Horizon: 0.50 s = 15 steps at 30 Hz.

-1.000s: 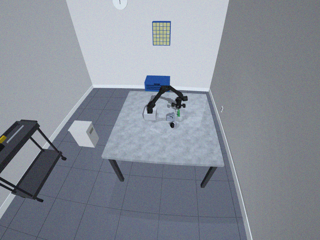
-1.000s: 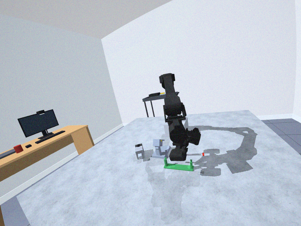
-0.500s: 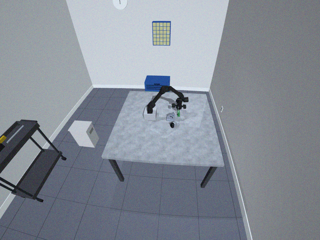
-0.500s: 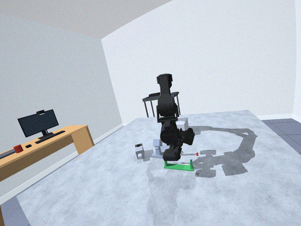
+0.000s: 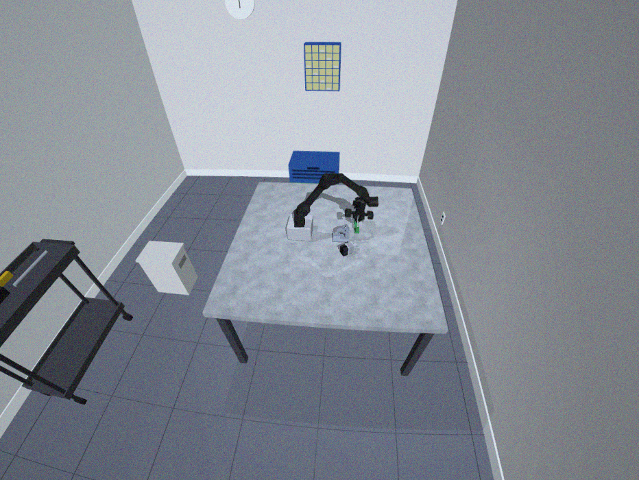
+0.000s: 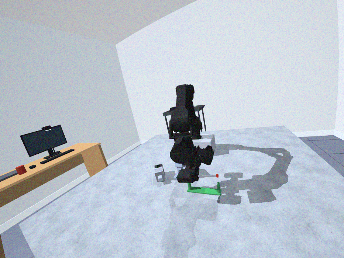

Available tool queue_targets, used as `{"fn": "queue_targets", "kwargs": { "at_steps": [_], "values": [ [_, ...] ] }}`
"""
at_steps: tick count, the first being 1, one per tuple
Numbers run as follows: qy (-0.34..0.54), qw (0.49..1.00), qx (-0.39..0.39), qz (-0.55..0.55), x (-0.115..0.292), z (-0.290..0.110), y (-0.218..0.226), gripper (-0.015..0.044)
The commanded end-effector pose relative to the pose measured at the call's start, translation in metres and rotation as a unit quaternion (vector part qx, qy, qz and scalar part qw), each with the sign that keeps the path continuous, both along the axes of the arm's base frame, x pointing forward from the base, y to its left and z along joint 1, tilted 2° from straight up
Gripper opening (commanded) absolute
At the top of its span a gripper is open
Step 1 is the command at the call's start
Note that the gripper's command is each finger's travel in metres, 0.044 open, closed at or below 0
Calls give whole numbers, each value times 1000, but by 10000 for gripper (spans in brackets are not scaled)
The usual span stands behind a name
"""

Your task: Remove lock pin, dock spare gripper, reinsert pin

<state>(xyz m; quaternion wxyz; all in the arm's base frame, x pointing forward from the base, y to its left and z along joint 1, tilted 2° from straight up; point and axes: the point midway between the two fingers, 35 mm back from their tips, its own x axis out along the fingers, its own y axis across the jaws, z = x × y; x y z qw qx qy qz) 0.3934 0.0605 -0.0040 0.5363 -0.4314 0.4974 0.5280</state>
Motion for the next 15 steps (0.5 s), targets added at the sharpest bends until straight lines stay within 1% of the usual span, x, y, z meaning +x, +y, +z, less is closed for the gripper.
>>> {"fn": "queue_targets", "kwargs": {
  "at_steps": [1,15],
  "values": [
    [0,1000,-1,3,0,-4,0,0],
    [-3,1000,0,3,1,-25,0,0]
  ]
}}
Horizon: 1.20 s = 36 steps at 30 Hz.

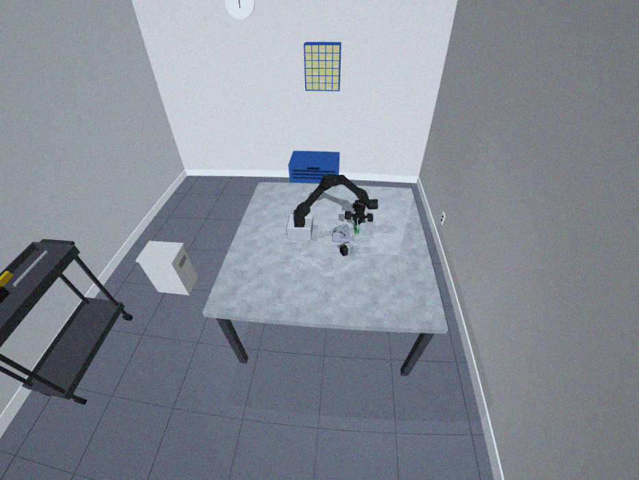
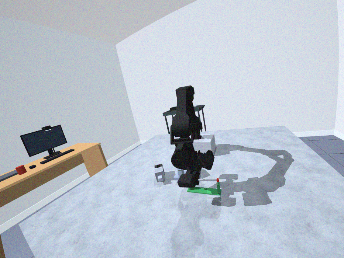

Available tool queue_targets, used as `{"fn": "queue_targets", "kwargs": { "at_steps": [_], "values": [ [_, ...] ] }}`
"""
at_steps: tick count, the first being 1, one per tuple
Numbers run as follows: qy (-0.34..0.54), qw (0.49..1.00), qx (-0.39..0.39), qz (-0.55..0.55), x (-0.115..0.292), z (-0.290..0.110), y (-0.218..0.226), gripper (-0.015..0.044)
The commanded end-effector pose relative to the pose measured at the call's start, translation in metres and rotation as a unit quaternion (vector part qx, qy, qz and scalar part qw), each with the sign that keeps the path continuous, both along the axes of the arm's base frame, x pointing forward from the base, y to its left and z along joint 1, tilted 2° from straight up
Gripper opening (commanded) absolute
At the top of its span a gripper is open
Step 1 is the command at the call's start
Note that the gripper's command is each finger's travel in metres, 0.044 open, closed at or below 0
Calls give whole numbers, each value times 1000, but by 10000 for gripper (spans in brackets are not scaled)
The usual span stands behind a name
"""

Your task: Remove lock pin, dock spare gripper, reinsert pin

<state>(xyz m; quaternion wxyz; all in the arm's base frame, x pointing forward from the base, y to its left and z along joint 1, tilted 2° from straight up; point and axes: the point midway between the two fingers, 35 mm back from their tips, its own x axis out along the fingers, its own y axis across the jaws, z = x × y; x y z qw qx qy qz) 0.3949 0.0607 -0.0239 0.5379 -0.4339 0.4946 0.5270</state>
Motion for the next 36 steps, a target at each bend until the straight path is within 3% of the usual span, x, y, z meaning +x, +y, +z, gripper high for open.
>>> {"fn": "queue_targets", "kwargs": {
  "at_steps": [1,36],
  "values": [
    [1,1000,0,1,-1,-7,0,0],
    [-3,1000,0,2,-1,-18,0,0]
  ]
}}
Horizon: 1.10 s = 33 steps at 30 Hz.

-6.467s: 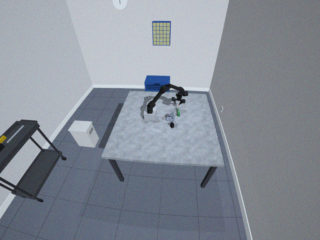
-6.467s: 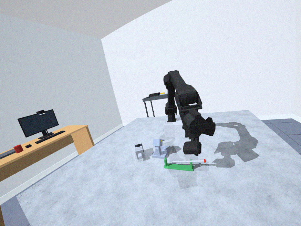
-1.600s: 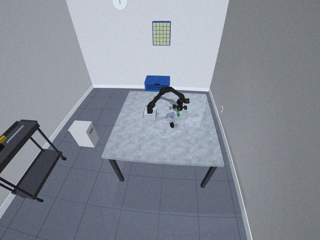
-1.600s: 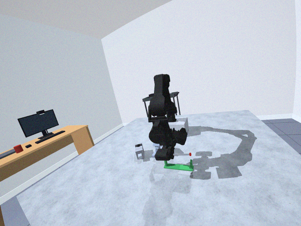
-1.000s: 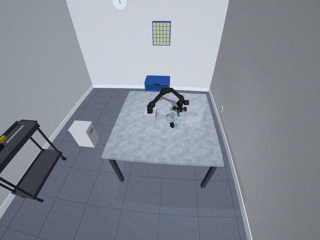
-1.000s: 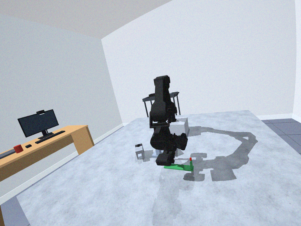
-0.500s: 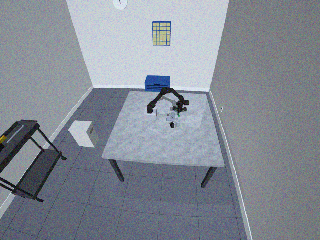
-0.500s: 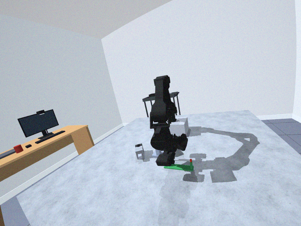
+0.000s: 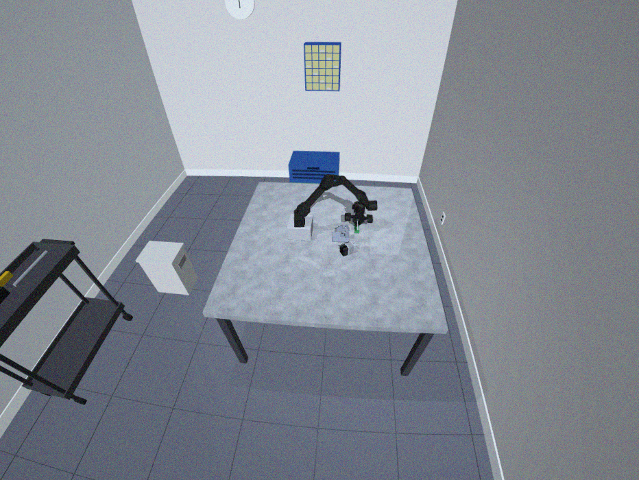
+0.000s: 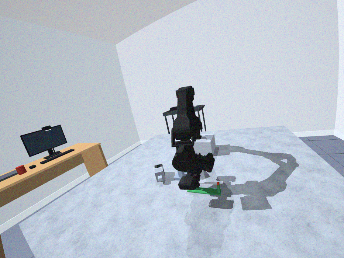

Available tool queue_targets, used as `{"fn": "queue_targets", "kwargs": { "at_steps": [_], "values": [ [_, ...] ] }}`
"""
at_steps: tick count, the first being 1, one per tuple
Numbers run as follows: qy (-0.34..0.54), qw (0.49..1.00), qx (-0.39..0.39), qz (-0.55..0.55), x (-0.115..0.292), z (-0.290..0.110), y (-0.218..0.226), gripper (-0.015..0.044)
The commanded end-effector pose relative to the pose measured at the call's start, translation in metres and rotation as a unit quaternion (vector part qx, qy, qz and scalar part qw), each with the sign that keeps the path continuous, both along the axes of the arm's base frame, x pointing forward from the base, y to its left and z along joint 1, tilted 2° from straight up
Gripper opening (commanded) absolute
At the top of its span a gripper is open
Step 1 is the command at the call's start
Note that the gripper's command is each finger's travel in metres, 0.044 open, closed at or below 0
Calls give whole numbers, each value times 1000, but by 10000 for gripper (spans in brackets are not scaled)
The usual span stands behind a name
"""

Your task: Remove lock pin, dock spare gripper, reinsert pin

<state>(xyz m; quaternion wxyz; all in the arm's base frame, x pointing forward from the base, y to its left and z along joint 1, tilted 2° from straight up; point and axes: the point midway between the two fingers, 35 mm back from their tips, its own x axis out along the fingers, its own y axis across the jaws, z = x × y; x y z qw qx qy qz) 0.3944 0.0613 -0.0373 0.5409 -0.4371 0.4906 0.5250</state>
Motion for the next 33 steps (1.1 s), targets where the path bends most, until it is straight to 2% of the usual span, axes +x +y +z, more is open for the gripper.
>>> {"fn": "queue_targets", "kwargs": {
  "at_steps": [1,18,33],
  "values": [
    [4,1000,0,1,-1,-4,0,0],
    [0,1000,0,0,0,0,0,0],
    [1,1000,0,0,-1,9,0,394]
  ]
}}
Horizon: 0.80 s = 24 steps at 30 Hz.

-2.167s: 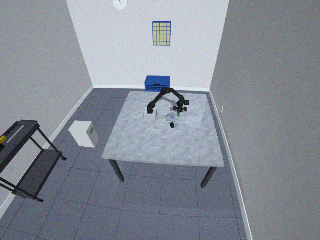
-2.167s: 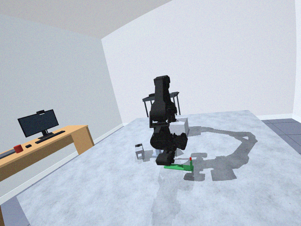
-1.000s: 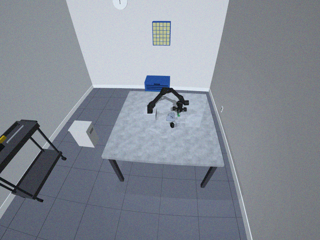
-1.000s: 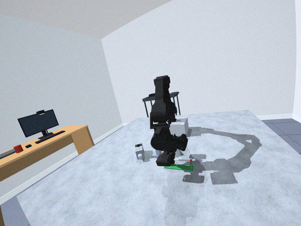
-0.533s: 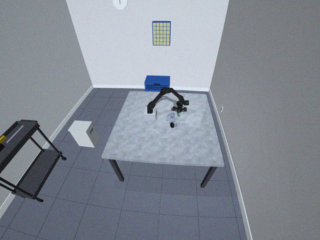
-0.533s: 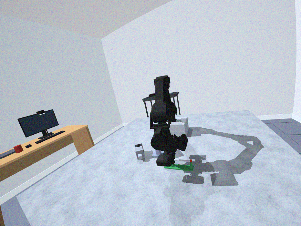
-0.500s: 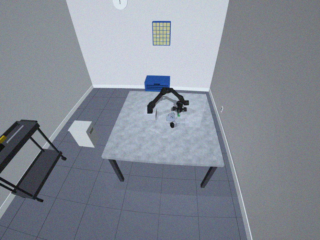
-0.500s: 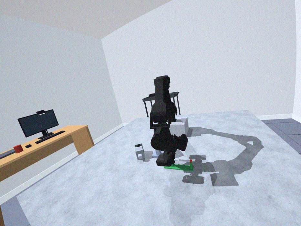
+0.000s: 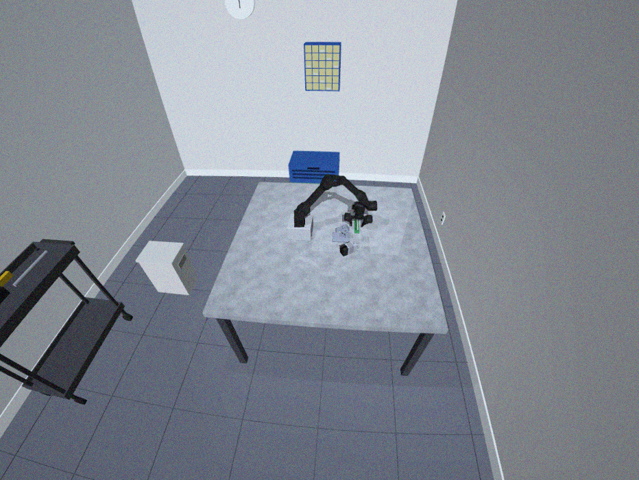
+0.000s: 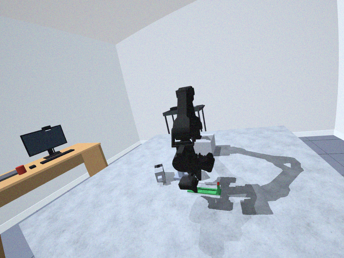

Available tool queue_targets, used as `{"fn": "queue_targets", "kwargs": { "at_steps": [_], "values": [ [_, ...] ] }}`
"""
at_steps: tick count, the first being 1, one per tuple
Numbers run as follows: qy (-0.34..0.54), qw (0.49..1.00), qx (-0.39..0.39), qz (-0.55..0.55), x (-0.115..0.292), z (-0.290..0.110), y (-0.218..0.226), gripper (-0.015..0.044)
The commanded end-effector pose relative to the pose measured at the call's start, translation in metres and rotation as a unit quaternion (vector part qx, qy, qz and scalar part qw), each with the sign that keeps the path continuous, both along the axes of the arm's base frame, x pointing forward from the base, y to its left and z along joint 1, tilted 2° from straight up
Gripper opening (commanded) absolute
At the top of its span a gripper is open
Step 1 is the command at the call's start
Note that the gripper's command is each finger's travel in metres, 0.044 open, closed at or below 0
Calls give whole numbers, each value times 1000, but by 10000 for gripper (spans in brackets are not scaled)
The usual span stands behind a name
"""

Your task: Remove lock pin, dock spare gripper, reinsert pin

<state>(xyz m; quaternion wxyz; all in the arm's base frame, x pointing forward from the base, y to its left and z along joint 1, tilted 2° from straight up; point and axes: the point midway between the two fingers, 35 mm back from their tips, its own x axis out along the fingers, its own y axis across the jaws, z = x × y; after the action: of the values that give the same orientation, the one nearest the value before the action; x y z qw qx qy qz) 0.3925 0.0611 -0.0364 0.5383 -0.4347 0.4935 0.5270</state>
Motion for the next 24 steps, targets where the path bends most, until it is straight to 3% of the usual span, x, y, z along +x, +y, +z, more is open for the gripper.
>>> {"fn": "queue_targets", "kwargs": {
  "at_steps": [1,2,24],
  "values": [
    [-2,1000,0,0,0,11,0,420],
    [0,1000,0,0,0,12,0,440],
    [40,999,-4,-2,-15,48,-3,440]
  ]
}}
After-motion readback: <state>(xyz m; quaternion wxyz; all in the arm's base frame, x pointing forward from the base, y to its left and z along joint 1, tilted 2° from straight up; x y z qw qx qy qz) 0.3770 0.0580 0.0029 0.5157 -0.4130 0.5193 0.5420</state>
